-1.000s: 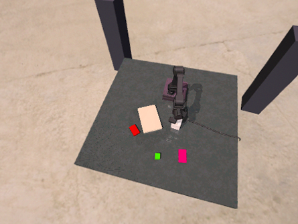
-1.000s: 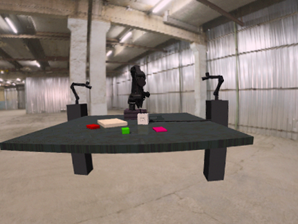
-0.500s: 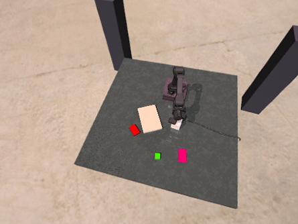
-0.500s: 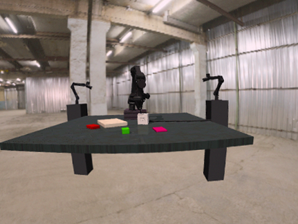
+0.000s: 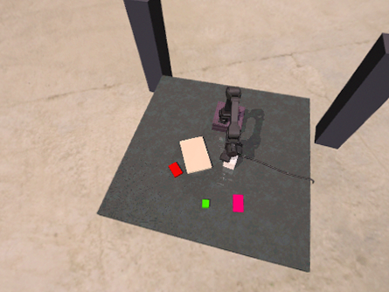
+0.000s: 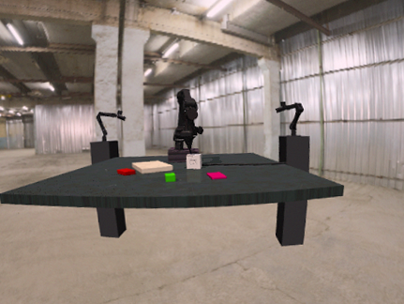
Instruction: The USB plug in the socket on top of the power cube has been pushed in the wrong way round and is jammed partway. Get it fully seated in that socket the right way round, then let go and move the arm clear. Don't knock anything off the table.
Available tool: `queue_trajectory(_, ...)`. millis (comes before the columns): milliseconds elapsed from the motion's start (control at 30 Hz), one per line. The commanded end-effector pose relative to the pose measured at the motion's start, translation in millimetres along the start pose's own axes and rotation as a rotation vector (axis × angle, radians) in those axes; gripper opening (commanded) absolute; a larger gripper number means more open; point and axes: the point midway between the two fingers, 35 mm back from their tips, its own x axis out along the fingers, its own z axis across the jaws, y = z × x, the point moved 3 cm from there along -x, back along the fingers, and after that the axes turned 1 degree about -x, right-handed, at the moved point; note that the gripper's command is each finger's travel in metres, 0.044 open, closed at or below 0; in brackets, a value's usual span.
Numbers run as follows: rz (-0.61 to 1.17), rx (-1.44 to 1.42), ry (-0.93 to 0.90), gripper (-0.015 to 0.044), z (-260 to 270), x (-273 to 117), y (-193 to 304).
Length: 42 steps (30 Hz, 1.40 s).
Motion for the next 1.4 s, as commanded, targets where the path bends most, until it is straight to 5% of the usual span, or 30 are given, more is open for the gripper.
queue_trajectory(0, 0.000, 0.000, 0.000, 0.0013, 0, 0, 0)
queue_trajectory(1367, 0.000, 0.000, 0.000, 0.0000, 0, -15, 0)
